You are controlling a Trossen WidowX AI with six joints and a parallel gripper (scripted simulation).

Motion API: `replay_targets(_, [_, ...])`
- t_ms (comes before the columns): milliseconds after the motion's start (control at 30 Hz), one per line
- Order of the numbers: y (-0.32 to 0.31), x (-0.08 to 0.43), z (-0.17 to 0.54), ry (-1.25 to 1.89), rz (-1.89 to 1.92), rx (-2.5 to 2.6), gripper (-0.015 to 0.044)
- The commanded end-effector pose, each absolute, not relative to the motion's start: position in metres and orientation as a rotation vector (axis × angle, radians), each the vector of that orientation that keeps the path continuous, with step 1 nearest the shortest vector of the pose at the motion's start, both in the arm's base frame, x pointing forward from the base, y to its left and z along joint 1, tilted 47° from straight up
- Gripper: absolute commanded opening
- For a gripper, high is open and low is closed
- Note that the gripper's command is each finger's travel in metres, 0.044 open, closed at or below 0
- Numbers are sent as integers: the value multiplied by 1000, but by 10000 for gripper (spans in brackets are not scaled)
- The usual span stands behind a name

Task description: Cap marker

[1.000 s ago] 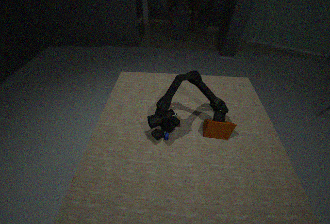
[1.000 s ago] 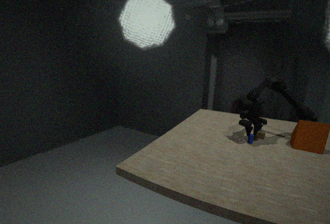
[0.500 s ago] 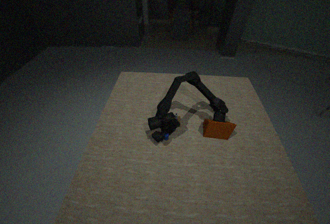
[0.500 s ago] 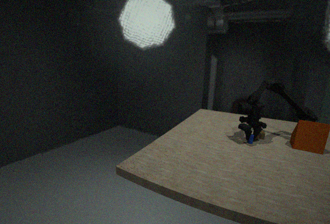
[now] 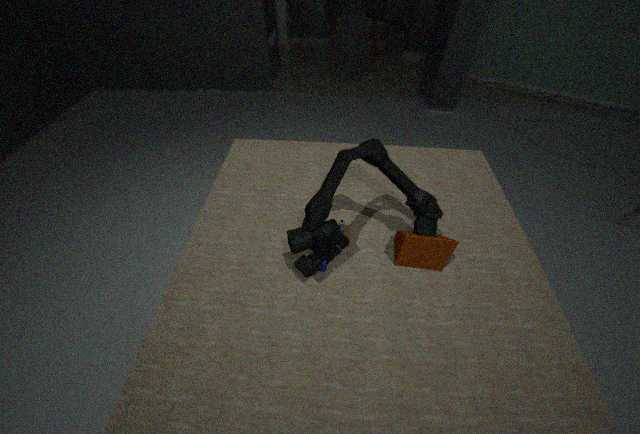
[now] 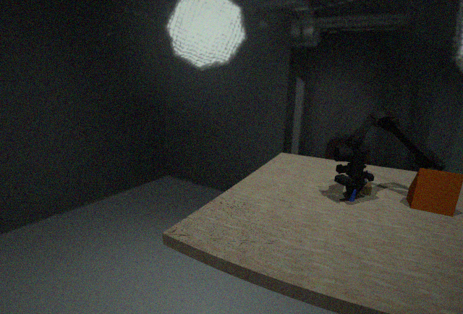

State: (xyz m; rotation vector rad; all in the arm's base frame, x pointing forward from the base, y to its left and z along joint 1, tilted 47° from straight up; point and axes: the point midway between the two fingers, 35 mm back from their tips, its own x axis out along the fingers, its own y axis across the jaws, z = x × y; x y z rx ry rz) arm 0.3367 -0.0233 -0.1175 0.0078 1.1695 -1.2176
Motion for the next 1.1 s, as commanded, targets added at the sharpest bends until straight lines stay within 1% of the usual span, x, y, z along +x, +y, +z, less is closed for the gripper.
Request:
replay_targets(0, [-24, 337, -118, 1168, -1214, 0, 66])
replay_targets(67, [-20, 337, -116, 1177, -1196, -10, 14])
replay_targets(100, [-17, 338, -114, 1181, -1189, -14, 0])
replay_targets(700, [19, 344, -78, 1169, -1214, 3, 0])
replay_targets(1067, [17, 340, -55, 1169, -1215, 3, 0])
